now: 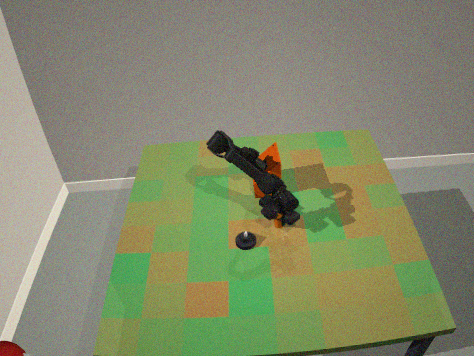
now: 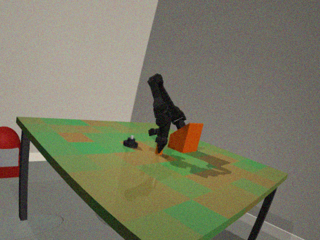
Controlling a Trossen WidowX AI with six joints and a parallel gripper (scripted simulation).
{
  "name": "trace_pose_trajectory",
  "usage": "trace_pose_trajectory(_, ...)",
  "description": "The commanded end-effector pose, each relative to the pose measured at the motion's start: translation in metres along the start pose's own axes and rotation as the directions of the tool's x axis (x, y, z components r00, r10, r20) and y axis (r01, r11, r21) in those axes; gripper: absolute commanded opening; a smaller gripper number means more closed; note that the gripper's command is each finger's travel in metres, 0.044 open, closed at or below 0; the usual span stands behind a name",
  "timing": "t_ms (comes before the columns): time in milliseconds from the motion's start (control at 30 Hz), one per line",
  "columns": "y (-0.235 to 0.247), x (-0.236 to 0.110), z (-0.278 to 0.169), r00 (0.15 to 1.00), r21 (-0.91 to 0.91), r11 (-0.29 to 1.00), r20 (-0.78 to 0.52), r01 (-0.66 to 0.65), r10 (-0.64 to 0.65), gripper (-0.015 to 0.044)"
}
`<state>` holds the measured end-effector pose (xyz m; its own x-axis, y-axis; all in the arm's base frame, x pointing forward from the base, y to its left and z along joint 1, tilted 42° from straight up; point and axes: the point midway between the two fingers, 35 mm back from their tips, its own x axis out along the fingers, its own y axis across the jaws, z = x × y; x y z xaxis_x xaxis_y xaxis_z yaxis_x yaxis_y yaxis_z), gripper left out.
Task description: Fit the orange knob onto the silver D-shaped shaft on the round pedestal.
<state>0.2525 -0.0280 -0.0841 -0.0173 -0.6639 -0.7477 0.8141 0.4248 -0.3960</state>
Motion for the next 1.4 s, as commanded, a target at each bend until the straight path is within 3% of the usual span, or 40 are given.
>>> trace_pose_trajectory(0,0.0,-0.001,0.0,1.0,-0.006,1.0,0.002,0.001,-0.001,0.0092)
trace_pose_trajectory(133,0.006,-0.022,0.001,1.0,-0.006,1.0,-0.002,-0.004,0.004,0.0)
trace_pose_trajectory(667,0.001,-0.135,-0.001,1.0,-0.007,1.0,-0.004,-0.002,0.002,0.0)
trace_pose_trajectory(933,0.001,-0.141,-0.002,1.0,-0.01,1.0,-0.003,-0.03,0.03,0.0)
trace_pose_trajectory(1367,0.007,-0.165,-0.008,0.956,-0.014,0.956,-0.006,-0.294,0.294,0.0)
